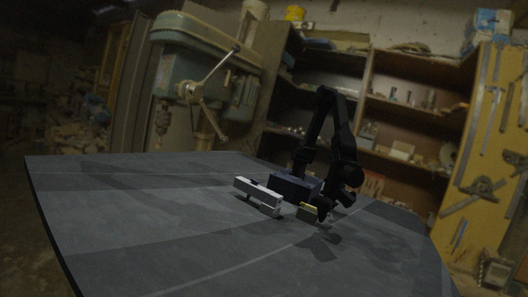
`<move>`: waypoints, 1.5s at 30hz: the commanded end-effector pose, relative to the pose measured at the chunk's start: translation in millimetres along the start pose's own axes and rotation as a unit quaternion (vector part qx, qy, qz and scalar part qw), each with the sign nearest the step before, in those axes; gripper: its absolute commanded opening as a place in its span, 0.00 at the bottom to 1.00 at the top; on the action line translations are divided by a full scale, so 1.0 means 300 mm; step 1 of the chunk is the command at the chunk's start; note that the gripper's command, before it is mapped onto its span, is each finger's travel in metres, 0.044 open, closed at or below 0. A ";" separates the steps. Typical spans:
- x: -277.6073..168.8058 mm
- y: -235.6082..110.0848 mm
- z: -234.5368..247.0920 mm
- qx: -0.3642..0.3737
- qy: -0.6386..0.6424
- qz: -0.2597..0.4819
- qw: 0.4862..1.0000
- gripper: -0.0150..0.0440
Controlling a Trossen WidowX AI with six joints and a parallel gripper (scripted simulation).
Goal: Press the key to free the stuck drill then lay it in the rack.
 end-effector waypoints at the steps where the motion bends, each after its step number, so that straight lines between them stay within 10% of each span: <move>1: -0.004 0.016 0.002 0.000 0.001 0.002 1.000 0.25; 12: -0.007 0.053 0.005 0.000 0.001 0.003 1.000 0.25; 29: 0.004 0.025 0.003 0.000 -0.001 -0.003 1.000 1.00; 45: 0.003 -0.209 0.008 0.000 0.001 0.002 1.000 1.00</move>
Point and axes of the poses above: the point midway between the two fingers, 35 mm back from their tips, its own y axis out along the fingers, its own z axis across the jaws, x = y × z, the point moved 3 cm from there along -y, back along the fingers, and after that the axes turned 6 degrees about -y, right-handed, at the moved point
